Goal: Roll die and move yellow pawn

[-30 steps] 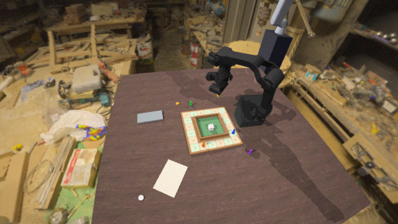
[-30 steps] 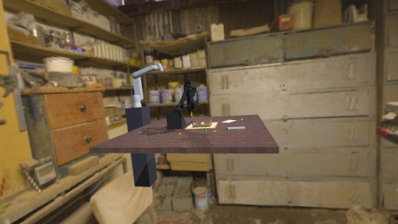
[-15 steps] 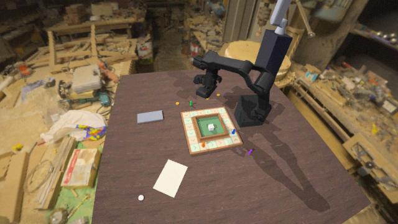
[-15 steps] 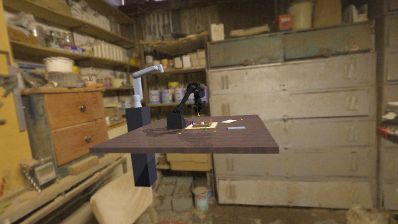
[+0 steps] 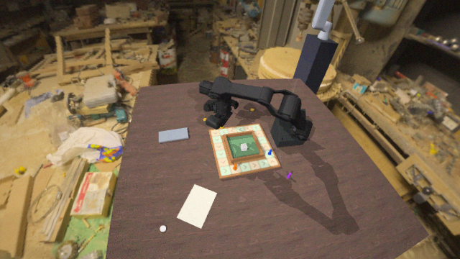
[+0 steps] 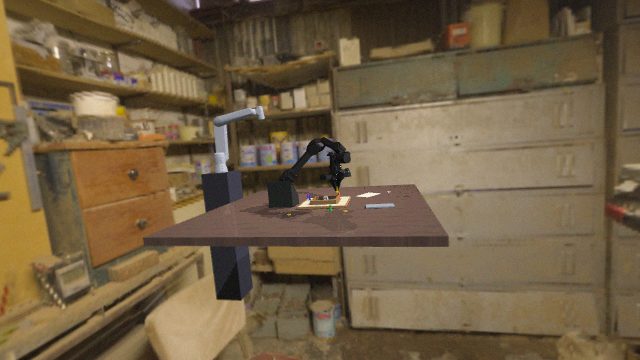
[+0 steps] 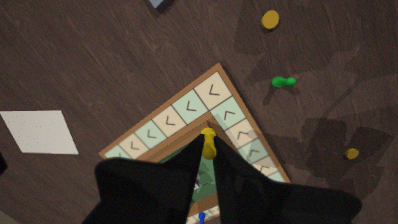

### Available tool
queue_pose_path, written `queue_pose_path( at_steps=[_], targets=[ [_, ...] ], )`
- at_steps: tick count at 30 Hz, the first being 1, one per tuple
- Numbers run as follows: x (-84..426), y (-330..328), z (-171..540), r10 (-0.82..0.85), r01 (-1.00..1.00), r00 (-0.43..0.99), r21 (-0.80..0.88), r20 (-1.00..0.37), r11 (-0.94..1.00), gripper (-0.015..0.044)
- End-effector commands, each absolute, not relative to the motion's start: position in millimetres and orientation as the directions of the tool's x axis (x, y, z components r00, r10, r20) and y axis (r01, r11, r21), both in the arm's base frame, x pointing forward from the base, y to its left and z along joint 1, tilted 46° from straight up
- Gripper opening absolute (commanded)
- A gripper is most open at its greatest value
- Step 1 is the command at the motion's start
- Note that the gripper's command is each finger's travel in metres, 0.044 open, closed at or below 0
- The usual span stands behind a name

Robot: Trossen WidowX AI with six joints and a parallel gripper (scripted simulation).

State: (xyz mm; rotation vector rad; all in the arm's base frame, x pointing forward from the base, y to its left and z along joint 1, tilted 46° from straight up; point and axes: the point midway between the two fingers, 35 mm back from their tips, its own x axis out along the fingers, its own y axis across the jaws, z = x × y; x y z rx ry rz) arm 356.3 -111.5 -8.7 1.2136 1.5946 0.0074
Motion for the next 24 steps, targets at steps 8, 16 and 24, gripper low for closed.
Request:
queue_pose_path(
  at_steps=[8,16,24],
  targets=[
    [384,-86,-13,0.701,0.679,0.102,0.564,-0.706,0.469,0.0000],
    [387,-65,-33,0.702,0.679,0.102,0.565,-0.705,0.468,0.0000],
    [387,-62,-37,0.702,0.679,0.103,0.566,-0.705,0.468,0.0000]
  ],
)
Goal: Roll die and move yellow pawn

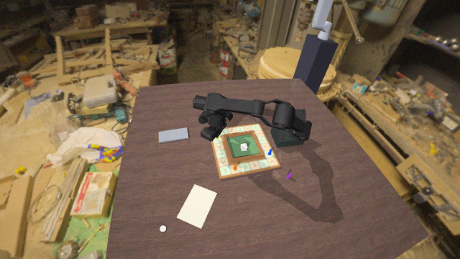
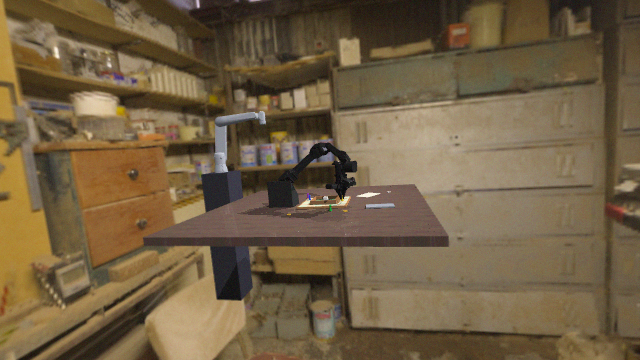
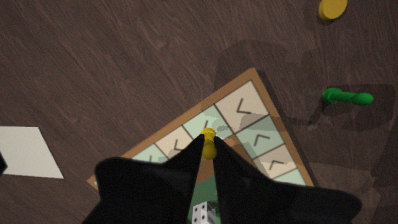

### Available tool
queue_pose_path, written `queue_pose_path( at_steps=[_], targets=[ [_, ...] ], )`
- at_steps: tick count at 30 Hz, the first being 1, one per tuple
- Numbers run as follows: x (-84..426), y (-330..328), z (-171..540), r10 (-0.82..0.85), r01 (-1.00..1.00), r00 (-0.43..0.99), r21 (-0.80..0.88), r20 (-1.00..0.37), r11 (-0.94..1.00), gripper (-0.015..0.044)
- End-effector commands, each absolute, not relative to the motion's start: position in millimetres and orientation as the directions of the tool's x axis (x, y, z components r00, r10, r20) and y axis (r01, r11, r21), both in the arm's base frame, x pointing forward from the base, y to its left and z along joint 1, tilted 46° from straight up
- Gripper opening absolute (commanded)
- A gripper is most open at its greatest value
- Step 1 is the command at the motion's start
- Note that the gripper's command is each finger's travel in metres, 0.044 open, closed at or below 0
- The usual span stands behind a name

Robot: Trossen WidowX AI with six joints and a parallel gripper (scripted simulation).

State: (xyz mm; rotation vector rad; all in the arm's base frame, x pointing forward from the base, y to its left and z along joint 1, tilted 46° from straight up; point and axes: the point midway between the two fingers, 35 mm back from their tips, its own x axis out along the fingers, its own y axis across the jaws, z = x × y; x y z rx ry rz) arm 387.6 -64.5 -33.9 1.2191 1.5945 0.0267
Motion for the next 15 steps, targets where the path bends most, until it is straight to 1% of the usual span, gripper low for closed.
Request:
queue_pose_path(
  at_steps=[1,8,15],
  targets=[
    [387.6,-60.4,-38.1,0.702,0.679,0.103,0.566,-0.705,0.468,0.0000],
    [388.5,-53.2,-45.1,0.703,0.679,0.103,0.566,-0.704,0.468,0.0000],
    [389.1,-56.5,-41.4,0.699,0.673,0.103,0.566,-0.708,0.475,0.0184]
  ],
)
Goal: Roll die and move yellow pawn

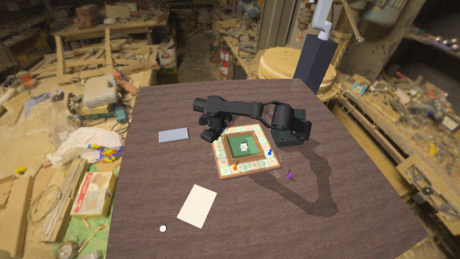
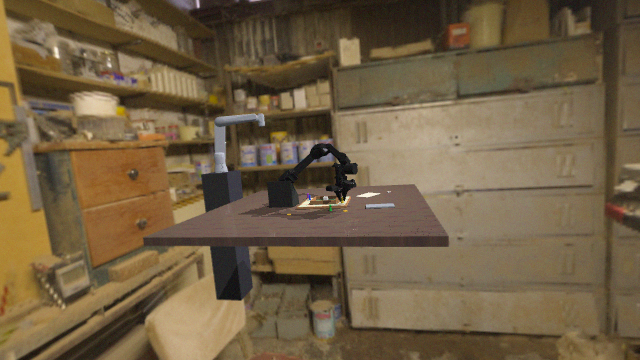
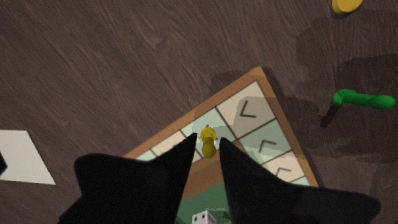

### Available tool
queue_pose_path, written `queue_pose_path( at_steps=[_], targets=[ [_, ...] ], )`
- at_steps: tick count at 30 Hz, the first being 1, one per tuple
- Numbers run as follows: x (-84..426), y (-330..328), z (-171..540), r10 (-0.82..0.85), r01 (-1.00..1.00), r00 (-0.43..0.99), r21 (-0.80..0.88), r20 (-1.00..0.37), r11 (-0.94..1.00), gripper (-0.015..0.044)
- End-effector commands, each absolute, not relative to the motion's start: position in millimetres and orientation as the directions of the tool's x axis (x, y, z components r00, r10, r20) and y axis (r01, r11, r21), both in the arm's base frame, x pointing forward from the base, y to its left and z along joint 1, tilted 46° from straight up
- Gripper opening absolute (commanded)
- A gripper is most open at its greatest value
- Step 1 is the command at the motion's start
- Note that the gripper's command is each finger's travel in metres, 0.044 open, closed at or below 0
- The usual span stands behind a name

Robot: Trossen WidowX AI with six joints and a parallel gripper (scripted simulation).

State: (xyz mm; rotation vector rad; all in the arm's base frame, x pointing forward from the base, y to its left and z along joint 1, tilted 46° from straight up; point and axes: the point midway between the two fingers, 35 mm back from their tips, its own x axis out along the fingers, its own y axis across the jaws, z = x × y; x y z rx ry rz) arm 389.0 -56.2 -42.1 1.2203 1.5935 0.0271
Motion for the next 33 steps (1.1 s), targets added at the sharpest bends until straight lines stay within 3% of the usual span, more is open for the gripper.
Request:
queue_pose_path(
  at_steps=[1,10,14,28,29,33],
  targets=[
    [389,-57,-41,0.699,0.673,0.103,0.566,-0.708,0.475,0.0210],
    [384,-92,-7,0.701,0.679,0.102,0.564,-0.706,0.469,0.0440],
    [375,-96,-2,0.699,0.657,0.102,0.575,-0.708,0.487,0.0440],
    [189,-97,71,0.699,0.121,0.092,0.705,-0.709,0.699,0.0440],
    [244,-113,55,0.690,0.296,0.105,0.685,-0.716,0.666,0.0440],
    [244,-113,55,0.690,0.296,0.105,0.685,-0.716,0.666,0.0440]
  ],
)
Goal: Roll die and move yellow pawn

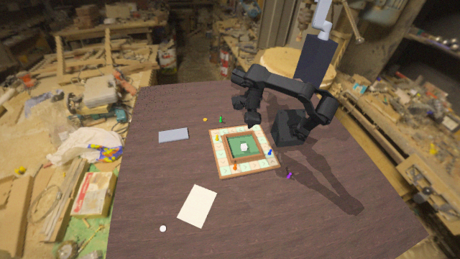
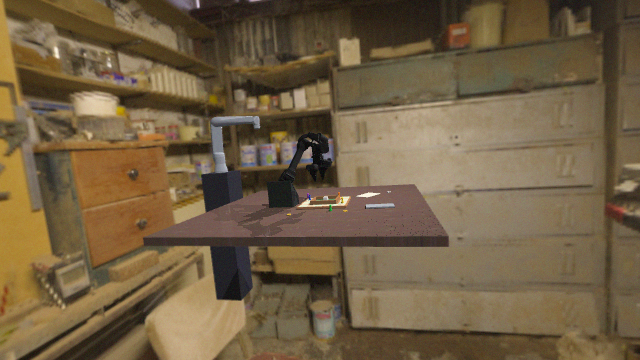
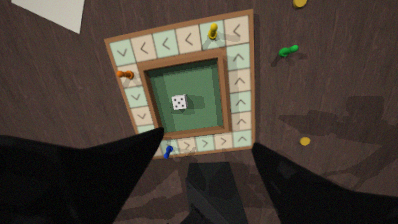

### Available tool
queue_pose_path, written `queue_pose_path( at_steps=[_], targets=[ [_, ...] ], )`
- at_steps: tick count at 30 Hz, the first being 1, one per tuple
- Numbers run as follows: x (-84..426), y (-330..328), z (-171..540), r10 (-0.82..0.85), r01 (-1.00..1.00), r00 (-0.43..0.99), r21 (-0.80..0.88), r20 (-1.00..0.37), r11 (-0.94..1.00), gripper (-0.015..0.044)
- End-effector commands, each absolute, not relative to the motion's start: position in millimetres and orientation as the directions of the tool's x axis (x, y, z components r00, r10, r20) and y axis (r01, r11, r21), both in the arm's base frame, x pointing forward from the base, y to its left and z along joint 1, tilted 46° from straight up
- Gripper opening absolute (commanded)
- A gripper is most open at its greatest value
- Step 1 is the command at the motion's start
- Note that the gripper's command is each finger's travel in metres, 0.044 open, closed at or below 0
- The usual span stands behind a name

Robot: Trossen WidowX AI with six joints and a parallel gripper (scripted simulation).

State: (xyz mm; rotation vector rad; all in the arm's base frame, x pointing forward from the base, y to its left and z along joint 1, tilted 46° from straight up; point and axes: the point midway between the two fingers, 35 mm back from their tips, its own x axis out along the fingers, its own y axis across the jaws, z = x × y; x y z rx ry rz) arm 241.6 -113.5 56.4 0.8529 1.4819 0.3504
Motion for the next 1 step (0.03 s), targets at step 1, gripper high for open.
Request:
queue_pose_path(
  at_steps=[1],
  targets=[
    [243.8,-112.8,55.3,0.690,0.296,0.105,0.685,-0.716,0.666,0.0440]
  ],
)
